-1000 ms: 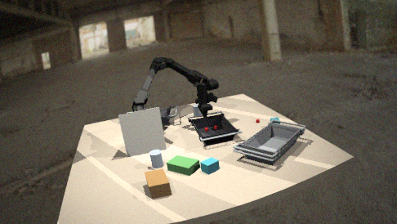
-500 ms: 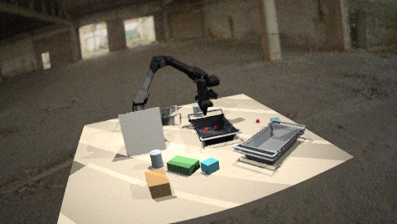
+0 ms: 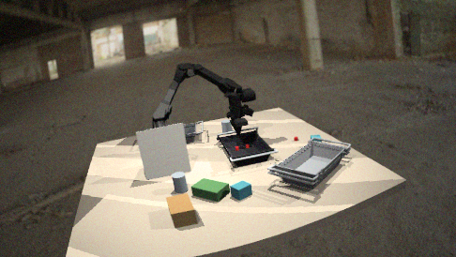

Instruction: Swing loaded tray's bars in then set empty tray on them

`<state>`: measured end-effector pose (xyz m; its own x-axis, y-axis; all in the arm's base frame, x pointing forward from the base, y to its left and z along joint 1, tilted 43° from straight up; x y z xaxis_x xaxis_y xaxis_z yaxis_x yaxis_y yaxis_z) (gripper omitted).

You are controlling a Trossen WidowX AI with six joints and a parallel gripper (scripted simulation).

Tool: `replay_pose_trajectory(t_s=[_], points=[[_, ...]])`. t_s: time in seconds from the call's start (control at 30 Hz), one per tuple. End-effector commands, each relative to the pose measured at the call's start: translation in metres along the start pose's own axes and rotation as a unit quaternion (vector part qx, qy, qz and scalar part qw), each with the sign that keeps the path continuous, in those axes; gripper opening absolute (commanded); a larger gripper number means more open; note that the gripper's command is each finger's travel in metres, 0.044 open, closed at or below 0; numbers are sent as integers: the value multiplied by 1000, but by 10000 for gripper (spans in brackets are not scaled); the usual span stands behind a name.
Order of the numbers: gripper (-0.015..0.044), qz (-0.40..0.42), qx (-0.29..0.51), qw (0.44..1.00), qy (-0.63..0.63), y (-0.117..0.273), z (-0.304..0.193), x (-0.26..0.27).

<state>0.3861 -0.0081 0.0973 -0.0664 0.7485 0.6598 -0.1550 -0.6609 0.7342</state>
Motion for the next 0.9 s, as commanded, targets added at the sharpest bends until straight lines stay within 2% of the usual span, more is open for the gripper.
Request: replay_pose_trajectory(t_s=[0.0, 0.13, 0.37, 0.87], points=[[87, 0, 3, 1000, -1, -12, -4, -11], [87, 0, 3, 1000, -1, -4, -3, -11], [87, -1, 3, 1000, -1, 33, -2, -8], [87, -2, 5, 1000, -4, 27, -2, -10]])
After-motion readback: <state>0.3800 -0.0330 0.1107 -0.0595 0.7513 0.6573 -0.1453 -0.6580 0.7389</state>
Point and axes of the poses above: the point midway between the two fingers, 35 mm back from their tips, its own y axis back along the fingers, its own x axis across the jaws, z = x × y, the point moved 10 cm from there along y, back along the fingers, and after that the axes turned 15 degrees about y, right-handed, at the moved point
